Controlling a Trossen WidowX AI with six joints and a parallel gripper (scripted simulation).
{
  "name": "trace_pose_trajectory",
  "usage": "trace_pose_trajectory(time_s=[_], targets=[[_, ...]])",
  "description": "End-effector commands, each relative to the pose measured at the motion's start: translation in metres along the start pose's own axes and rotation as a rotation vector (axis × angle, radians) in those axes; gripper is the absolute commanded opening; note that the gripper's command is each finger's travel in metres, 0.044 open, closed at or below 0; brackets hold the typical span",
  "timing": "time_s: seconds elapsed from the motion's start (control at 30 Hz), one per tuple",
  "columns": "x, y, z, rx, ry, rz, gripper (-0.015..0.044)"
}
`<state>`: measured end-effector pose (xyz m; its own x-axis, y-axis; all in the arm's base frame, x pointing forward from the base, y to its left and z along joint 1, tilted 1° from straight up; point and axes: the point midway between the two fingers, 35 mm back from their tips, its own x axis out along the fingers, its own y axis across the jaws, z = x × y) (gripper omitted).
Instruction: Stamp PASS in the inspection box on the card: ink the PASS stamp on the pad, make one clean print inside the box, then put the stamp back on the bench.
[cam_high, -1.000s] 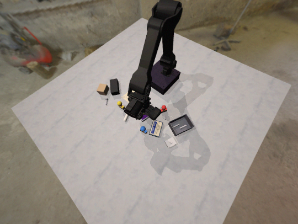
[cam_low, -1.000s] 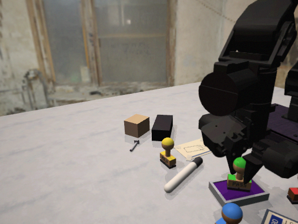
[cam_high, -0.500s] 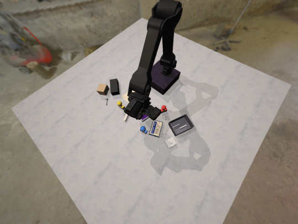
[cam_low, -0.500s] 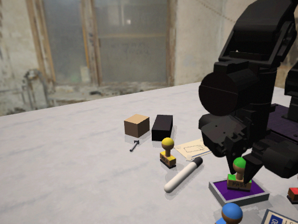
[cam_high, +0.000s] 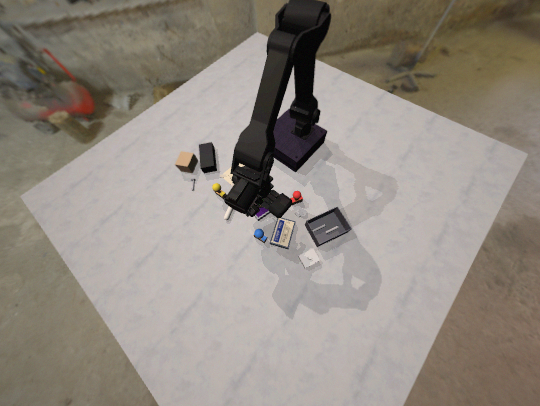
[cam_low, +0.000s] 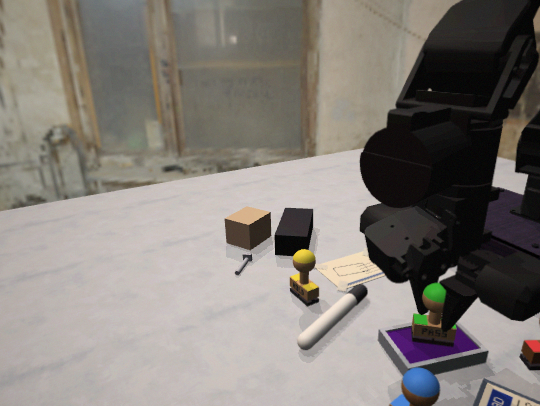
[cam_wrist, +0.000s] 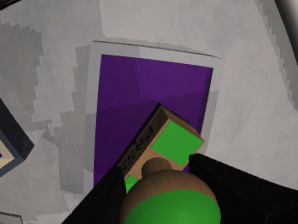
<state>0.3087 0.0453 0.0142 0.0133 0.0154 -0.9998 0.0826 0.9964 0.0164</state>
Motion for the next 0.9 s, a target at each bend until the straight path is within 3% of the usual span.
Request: trace_pose_trajectory(time_s=[0.0, 0.87], targets=[[-0.003, 0.001, 0.001, 0.000, -0.001, 0.004, 0.0000], [-0.035, 0.001, 0.002, 0.000, -0.002, 0.004, 0.0000]])
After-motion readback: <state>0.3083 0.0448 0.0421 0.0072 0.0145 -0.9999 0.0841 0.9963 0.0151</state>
